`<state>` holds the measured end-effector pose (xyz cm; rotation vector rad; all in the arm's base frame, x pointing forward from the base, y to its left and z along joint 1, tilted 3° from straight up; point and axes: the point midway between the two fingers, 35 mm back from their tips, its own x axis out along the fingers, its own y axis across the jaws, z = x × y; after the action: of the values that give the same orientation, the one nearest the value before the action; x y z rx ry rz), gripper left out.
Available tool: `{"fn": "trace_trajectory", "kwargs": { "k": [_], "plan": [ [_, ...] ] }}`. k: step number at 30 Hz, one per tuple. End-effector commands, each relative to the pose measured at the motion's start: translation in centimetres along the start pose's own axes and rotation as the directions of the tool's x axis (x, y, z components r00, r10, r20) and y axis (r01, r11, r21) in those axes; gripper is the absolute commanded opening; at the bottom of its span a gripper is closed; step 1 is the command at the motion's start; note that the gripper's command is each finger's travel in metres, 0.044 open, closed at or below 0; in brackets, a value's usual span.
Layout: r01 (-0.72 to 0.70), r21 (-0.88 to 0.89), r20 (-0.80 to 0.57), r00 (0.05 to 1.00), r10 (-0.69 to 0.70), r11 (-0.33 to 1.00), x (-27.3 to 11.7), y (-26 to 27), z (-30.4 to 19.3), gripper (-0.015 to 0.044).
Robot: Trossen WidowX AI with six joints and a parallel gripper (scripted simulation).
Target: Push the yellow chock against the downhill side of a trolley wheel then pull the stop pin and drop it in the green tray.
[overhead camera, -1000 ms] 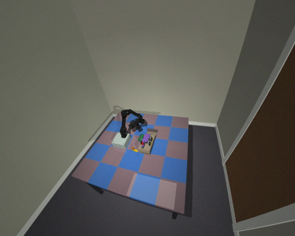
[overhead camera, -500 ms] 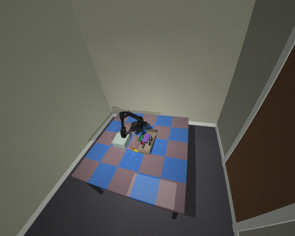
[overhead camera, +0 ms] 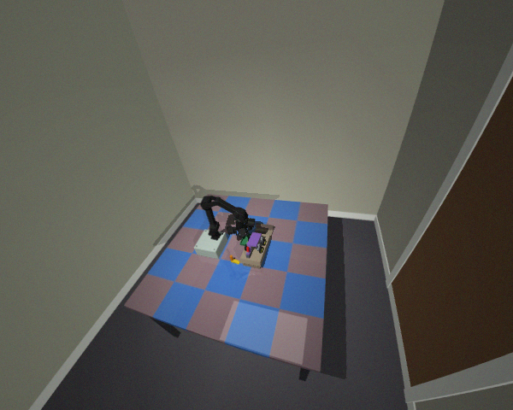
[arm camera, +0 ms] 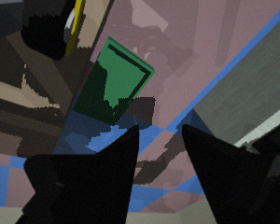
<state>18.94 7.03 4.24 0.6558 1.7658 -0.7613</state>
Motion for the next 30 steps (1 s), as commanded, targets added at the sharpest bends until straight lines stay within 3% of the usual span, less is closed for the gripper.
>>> {"fn": "trace_trajectory", "kwargs": {
  "k": [1, 15, 30],
  "plan": [
    [-0.062, 0.089, 0.041, 0.997, 0.058, 0.994, -1.0, -0.9, 2.5, 0.019],
    [-0.207, 0.38, 0.167, 0.974, 0.153, 0.901, -2.8, -5.9, 9.4, 0.019],
    [-0.301, 0.593, 0.288, 0.945, 0.153, 0.747, -3.7, -12.0, 13.3, 0.019]
  ]
}}
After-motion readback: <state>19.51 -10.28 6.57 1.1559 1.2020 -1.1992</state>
